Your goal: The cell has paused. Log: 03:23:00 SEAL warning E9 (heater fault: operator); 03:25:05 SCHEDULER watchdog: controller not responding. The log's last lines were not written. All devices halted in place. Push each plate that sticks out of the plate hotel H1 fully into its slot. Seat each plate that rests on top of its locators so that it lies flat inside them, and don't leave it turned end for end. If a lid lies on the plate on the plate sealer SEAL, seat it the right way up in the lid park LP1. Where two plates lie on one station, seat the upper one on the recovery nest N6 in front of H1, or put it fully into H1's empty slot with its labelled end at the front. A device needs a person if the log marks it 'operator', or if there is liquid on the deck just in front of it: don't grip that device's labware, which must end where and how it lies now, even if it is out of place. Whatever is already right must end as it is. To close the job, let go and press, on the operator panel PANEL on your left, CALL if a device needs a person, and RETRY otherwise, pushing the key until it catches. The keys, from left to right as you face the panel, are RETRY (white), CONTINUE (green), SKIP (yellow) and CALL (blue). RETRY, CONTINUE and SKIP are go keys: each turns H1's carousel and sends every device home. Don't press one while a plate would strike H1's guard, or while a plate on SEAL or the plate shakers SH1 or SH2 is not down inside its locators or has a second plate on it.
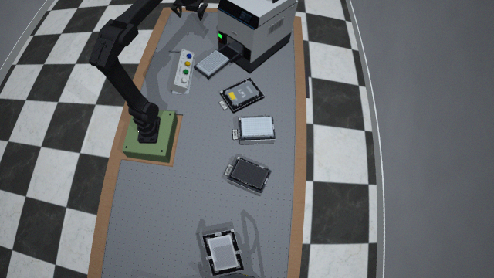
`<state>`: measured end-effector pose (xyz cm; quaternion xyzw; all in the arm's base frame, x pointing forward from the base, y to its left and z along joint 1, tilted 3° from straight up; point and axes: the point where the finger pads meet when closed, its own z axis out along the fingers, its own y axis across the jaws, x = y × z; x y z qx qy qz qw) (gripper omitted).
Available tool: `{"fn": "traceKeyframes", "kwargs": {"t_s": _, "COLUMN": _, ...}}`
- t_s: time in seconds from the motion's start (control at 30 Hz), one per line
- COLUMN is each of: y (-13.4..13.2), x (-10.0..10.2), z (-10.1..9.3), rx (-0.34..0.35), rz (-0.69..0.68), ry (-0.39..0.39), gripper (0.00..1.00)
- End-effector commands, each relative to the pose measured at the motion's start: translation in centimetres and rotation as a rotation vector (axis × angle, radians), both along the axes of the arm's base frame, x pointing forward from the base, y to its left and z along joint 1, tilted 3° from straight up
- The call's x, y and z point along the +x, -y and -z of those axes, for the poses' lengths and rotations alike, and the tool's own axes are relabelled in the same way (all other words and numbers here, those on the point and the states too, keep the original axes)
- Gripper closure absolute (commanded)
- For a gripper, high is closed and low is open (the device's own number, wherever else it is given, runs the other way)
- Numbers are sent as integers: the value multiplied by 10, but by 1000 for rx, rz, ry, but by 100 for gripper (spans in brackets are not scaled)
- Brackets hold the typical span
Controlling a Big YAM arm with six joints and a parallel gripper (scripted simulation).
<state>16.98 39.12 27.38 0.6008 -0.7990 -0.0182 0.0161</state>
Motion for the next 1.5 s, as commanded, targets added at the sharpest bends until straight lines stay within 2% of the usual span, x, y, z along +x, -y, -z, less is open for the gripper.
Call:
{"fn": "traceKeyframes", "kwargs": {"t_s": 0.0, "y": -5, "x": -10, "z": -8, "rx": 37, "rz": 19, "ry": 14, "gripper": 0}}
{"fn": "traceKeyframes", "kwargs": {"t_s": 0.3, "y": -14, "x": -35, "z": -8, "rx": 35, "rz": 19, "ry": 12, "gripper": 0}}
{"fn": "traceKeyframes", "kwargs": {"t_s": 0.4, "y": -15, "x": -35, "z": -8, "rx": 37, "rz": -72, "ry": 14, "gripper": 0}}
{"fn": "traceKeyframes", "kwargs": {"t_s": 0.47, "y": -11, "x": -25, "z": -8, "rx": 39, "rz": -96, "ry": 15, "gripper": 0}}
{"fn": "traceKeyframes", "kwargs": {"t_s": 0.6, "y": -11, "x": -26, "z": -8, "rx": 41, "rz": -142, "ry": 17, "gripper": 0}}
{"fn": "traceKeyframes", "kwargs": {"t_s": 1.1, "y": -12, "x": -28, "z": -8, "rx": 55, "rz": -497, "ry": 25, "gripper": 0}}
{"fn": "traceKeyframes", "kwargs": {"t_s": 1.17, "y": -12, "x": -28, "z": -8, "rx": 55, "rz": -497, "ry": 25, "gripper": 0}}
{"fn": "traceKeyframes", "kwargs": {"t_s": 1.47, "y": -12, "x": -28, "z": -8, "rx": 63, "rz": -707, "ry": 31, "gripper": 0}}
